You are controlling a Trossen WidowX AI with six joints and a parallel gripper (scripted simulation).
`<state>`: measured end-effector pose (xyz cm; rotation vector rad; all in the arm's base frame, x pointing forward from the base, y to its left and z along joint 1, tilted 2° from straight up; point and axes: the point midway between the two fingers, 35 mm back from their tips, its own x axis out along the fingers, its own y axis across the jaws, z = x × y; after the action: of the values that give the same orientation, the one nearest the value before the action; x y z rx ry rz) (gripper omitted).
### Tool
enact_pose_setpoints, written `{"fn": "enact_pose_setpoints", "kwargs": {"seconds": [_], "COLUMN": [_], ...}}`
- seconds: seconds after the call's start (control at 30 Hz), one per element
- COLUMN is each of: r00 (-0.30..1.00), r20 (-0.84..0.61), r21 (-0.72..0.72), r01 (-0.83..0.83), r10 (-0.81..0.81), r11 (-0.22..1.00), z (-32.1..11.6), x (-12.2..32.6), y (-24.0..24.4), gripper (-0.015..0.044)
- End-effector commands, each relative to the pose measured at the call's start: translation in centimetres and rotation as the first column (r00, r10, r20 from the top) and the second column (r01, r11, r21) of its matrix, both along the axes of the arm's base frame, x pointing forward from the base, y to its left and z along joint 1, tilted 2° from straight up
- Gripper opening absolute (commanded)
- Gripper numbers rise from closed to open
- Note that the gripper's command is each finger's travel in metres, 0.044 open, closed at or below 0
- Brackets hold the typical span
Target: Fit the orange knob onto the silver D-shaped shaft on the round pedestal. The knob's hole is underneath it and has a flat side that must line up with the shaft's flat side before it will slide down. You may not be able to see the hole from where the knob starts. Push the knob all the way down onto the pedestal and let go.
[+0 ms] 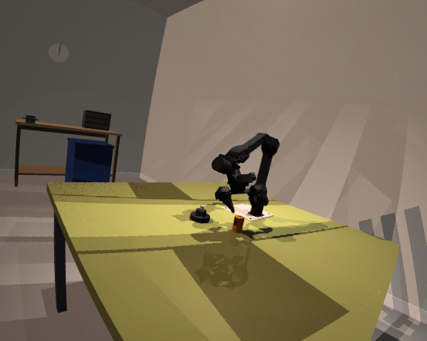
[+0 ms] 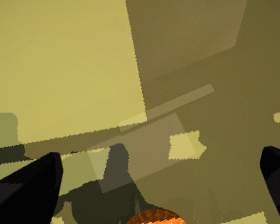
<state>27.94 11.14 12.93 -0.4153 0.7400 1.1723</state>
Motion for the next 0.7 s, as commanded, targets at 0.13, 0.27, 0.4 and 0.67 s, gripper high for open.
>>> {"fn": "enact_pose_setpoints", "kwargs": {"seconds": [0.13,0.27,0.4,0.67], "r00": [0.989,0.989,0.989,0.989], "r20": [-0.149,-0.146,-0.146,-0.146], "r21": [-0.639,-0.682,-0.682,-0.681], "r01": [-0.082,-0.088,-0.088,-0.076], "r10": [-0.019,-0.017,-0.017,-0.033], "r11": [0.765,0.726,0.726,0.728], "z": [3.2,3.8,3.8,3.8], "x": [-1.7,-1.8,-1.8,-1.8], "y": [-0.8,-1.0,-1.0,-1.0], "gripper": [0.044,0.044,0.044,0.044]}}
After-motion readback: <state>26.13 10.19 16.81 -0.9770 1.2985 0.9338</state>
